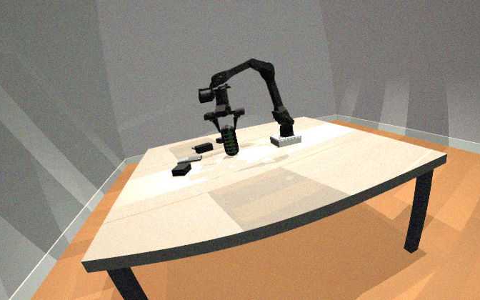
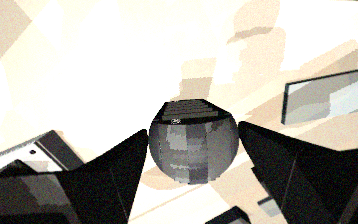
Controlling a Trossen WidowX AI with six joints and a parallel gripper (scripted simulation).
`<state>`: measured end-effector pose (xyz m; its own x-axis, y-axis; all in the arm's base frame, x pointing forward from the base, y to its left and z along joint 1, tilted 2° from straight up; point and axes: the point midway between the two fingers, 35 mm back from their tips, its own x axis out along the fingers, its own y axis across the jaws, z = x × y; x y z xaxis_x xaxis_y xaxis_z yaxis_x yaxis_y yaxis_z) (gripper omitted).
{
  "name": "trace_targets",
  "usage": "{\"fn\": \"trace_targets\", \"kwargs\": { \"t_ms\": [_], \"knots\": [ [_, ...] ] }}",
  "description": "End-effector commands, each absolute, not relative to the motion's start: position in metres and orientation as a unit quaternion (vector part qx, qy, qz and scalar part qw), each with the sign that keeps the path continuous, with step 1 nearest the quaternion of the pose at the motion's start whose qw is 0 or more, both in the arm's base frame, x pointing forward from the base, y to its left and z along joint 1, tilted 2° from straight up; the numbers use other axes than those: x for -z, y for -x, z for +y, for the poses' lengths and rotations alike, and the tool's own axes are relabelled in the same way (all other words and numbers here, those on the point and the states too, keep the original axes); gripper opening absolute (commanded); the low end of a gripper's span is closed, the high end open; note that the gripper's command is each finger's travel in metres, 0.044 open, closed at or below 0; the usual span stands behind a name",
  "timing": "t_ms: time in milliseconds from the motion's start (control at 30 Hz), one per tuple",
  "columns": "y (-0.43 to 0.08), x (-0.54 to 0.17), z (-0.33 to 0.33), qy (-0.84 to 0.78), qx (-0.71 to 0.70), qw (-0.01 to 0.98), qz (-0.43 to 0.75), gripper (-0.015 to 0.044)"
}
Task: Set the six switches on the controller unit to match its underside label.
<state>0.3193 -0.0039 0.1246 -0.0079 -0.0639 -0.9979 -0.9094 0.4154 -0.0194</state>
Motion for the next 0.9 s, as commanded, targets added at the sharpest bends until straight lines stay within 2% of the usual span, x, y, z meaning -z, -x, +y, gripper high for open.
{"fn": "trace_targets", "kwargs": {
  "t_ms": [0, 867],
  "knots": [
    [-0.321, -0.120, 0.000, 0.393, -0.368, 0.583, 0.609, 0.0338],
    [-0.329, -0.114, 0.016, 0.386, -0.375, 0.595, 0.597, 0.0338]
  ]
}}
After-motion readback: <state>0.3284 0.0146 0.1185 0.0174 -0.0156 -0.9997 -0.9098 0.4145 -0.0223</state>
